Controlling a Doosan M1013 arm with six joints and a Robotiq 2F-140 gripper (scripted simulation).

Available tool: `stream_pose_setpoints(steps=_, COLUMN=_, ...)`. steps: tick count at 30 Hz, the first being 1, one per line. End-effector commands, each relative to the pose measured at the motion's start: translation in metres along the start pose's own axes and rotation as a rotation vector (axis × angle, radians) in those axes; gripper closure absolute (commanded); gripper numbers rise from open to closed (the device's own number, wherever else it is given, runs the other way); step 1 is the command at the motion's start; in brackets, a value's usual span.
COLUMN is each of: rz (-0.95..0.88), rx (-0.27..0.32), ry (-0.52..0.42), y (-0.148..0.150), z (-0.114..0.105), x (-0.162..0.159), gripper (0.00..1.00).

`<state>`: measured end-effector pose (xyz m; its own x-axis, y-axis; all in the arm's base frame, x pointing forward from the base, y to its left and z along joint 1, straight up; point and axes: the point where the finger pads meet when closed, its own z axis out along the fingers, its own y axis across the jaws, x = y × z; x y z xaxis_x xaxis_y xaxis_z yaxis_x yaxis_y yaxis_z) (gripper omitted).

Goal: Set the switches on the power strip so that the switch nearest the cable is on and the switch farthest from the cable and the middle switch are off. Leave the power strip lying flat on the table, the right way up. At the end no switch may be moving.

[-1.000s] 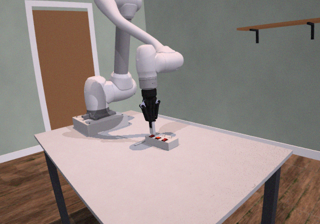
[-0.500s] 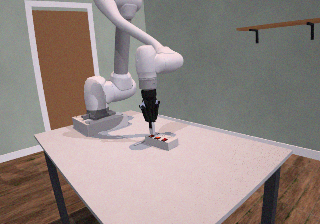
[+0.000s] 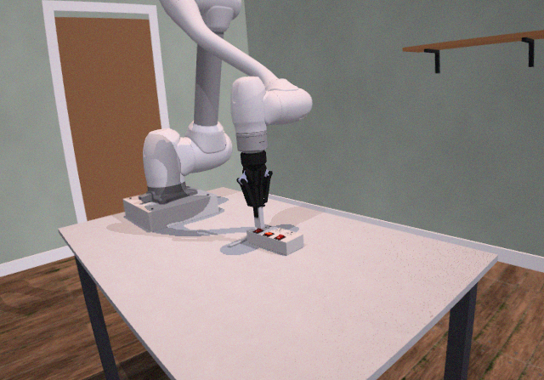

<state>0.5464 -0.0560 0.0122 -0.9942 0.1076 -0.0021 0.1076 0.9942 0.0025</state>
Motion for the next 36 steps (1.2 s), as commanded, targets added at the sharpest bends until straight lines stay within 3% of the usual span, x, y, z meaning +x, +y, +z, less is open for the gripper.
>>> stream_pose_setpoints(steps=1, rz=0.000, rx=0.000, ry=0.000, y=0.0000, z=-0.0001, x=0.0000, gripper=1.00)
stream_pose_setpoints(steps=36, rz=0.000, rx=0.000, ry=0.000, y=0.0000, z=0.0032, x=0.0000, gripper=1.00)
